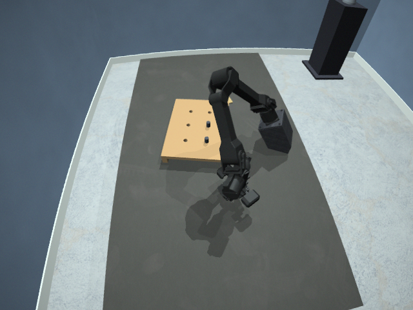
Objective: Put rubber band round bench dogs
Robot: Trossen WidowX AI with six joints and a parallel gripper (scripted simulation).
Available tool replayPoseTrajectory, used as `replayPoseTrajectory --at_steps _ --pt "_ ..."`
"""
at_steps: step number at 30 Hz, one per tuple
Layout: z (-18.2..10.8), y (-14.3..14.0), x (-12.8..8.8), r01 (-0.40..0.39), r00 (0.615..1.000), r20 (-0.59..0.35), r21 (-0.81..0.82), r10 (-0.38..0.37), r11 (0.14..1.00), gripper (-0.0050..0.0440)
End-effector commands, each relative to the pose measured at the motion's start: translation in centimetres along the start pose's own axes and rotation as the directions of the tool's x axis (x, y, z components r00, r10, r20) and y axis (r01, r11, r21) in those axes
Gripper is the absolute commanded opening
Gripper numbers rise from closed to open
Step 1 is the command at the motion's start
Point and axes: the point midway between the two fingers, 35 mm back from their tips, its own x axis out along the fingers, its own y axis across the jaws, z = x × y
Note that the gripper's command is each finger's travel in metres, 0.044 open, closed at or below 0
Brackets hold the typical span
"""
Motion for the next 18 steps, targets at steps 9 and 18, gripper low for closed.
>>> replayPoseTrajectory --at_steps 9,18 --pt "0.26 -0.06 -0.28 -0.005 1.0 -0.002 0.015 0.005 1.0 0.0027" --pt "0.18 -0.11 -0.42 -0.002 1.0 -0.003 0.011 0.002 1.0 0.0"
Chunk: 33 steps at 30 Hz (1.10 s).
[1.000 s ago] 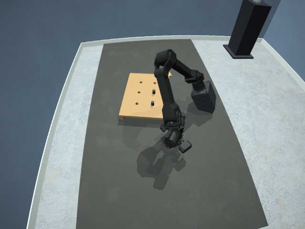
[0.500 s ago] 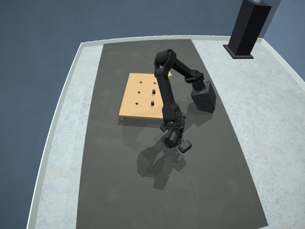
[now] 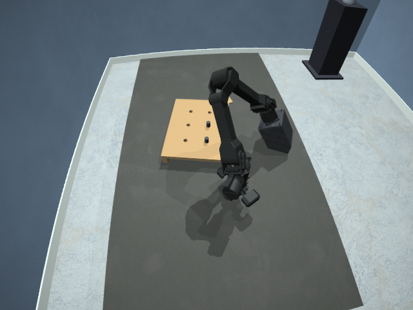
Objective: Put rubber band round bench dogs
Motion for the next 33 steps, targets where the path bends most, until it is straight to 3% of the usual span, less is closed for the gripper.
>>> replayPoseTrajectory --at_steps 1,19,27,33 --pt "0.4 0.0 -0.4 -0.01 1.0 0.009 0.011 0.01 1.0 0.0" --pt "1.4 0.9 -5.3 -0.02 1.0 0.014 0.016 0.02 1.0 -0.0005" --pt "1.5 1.1 -7.3 -0.022 1.0 0.013 0.016 0.022 1.0 -0.005" --pt "1.5 1.1 -9.3 -0.023 1.0 0.012 0.016 0.023 1.0 -0.005"
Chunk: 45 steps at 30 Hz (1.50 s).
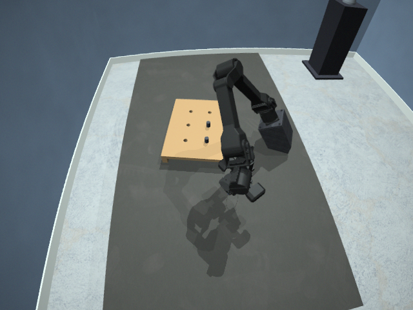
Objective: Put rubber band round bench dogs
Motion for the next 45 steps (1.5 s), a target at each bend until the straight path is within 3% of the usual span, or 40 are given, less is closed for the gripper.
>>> replayPoseTrajectory --at_steps 1,33,37,45 --pt "0.9 0.0 -2.6 -0.025 0.999 0.028 0.024 0.024 0.999 -0.005" --pt "-0.2 -1.2 -11.7 -0.028 0.999 0.032 0.028 0.027 0.999 -0.005" --pt "-0.3 -1.7 -10.4 -0.019 1.0 0.008 0.021 0.019 1.0 -0.005" --pt "0.9 -5.7 -9.1 -0.038 0.998 -0.049 0.076 0.042 0.996 -0.005"
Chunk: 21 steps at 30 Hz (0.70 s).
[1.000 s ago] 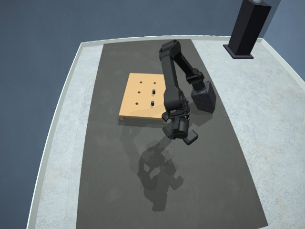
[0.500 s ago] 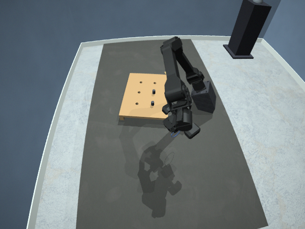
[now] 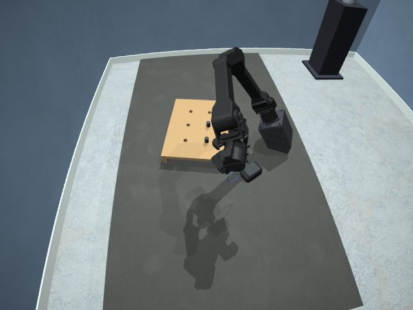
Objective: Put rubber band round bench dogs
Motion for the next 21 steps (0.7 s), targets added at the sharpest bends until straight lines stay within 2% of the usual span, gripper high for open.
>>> replayPoseTrajectory --at_steps 1,13,15,21 --pt "1.0 -2.9 0.1 -0.03 0.999 -0.021 0.046 0.031 0.998 -0.005" --pt "2.0 -12.5 1.9 -0.084 0.99 -0.099 0.19 0.104 0.978 -0.005" --pt "2.0 -12.5 1.9 -0.084 0.99 -0.099 0.19 0.104 0.978 -0.005" --pt "1.3 -17.3 2.5 -0.108 0.984 -0.11 0.265 0.142 0.958 -0.005"
